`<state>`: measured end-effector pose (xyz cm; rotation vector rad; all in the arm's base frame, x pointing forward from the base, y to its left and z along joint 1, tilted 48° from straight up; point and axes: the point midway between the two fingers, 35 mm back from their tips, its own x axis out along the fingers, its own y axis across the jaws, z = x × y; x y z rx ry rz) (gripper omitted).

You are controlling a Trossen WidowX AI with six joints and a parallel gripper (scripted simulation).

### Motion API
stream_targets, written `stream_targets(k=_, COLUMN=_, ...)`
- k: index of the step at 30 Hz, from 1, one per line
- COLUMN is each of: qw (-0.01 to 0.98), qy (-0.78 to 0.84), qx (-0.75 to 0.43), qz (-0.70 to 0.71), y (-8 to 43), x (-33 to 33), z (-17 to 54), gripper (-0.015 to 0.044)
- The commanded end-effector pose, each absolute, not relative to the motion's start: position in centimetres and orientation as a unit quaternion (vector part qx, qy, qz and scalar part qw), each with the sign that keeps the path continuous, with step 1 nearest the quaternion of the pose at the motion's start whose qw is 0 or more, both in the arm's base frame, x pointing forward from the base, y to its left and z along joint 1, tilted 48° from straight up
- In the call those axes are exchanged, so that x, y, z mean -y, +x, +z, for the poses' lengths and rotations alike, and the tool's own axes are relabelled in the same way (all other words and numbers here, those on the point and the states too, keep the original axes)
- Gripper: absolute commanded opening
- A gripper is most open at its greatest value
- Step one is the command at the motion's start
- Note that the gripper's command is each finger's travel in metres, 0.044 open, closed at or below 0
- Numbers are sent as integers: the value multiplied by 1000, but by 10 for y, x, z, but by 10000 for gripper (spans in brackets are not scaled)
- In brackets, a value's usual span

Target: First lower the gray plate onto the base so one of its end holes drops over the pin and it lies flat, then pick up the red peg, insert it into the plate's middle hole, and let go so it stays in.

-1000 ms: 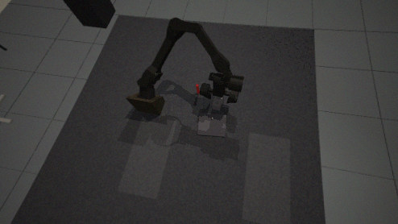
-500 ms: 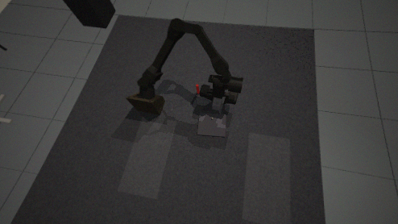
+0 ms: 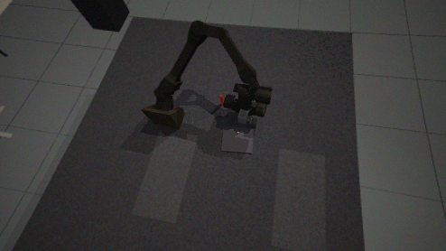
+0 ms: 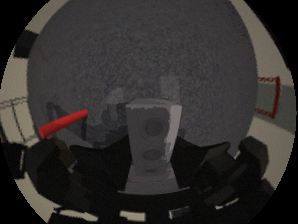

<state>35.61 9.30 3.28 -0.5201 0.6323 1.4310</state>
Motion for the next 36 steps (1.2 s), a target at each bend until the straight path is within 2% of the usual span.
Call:
stream_targets(k=1, qw=680, qy=-234, qx=-279, qz=636, y=360, x=-85, z=39, gripper=0)
stream_targets(k=36, qw=679, qy=-235, qx=-280, qz=636, y=360, x=0, z=110, gripper=0)
